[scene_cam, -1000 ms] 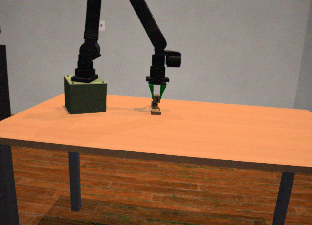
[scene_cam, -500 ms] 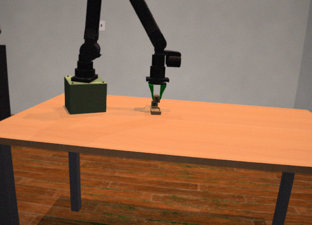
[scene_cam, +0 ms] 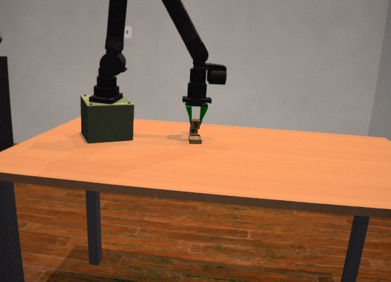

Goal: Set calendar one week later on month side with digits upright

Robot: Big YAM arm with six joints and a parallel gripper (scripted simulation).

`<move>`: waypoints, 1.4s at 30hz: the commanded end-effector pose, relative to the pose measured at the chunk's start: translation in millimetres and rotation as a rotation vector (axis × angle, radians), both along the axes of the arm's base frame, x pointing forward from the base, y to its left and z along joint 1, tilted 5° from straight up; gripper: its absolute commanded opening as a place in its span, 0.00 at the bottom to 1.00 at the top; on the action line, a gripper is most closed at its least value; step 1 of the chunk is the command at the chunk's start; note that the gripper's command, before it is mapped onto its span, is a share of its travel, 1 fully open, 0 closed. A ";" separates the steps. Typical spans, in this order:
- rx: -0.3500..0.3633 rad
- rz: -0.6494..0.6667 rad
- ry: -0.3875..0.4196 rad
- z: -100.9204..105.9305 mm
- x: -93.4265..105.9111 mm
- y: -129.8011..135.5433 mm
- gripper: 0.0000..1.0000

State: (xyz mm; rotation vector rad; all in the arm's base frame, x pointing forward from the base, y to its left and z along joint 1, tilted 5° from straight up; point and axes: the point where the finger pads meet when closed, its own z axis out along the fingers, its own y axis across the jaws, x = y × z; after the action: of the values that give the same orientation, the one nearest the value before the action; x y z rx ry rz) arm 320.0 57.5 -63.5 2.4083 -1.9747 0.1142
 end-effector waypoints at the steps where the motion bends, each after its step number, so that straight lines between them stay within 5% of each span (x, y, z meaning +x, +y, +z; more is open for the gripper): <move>1: 0.004 0.009 -0.023 -0.1 11.4 0.2 0.27; 42: 0.004 0.005 -0.025 0.4 13.0 -0.8 0.27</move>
State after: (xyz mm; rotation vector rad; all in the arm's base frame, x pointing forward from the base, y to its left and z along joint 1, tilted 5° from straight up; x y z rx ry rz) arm 320.1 57.3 -63.5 2.4104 -1.9720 0.1143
